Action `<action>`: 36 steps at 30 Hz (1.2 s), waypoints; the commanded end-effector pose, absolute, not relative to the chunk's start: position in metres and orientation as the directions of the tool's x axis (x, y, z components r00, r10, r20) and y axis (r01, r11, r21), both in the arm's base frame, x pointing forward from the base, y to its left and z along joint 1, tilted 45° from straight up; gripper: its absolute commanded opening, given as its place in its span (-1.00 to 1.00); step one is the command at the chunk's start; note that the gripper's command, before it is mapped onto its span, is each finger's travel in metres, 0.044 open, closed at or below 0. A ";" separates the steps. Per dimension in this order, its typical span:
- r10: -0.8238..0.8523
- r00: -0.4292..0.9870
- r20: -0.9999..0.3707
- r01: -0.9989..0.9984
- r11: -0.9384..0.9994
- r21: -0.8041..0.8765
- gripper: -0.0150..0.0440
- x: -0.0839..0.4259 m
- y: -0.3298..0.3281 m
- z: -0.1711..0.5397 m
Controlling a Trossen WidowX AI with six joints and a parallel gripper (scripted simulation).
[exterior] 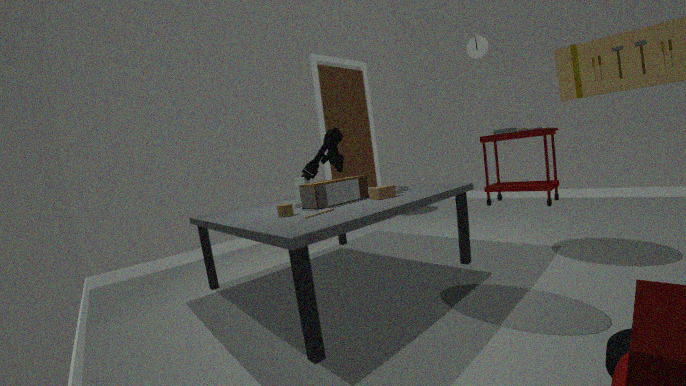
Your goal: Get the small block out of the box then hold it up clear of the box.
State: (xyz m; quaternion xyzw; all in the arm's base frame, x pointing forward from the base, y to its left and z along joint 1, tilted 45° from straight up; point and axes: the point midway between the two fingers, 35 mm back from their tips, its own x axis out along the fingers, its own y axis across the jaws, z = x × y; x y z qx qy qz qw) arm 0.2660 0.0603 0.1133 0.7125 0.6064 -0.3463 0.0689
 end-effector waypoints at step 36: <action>0.737 0.302 -0.605 0.122 -0.659 -0.742 0.47 0.230 0.080 0.136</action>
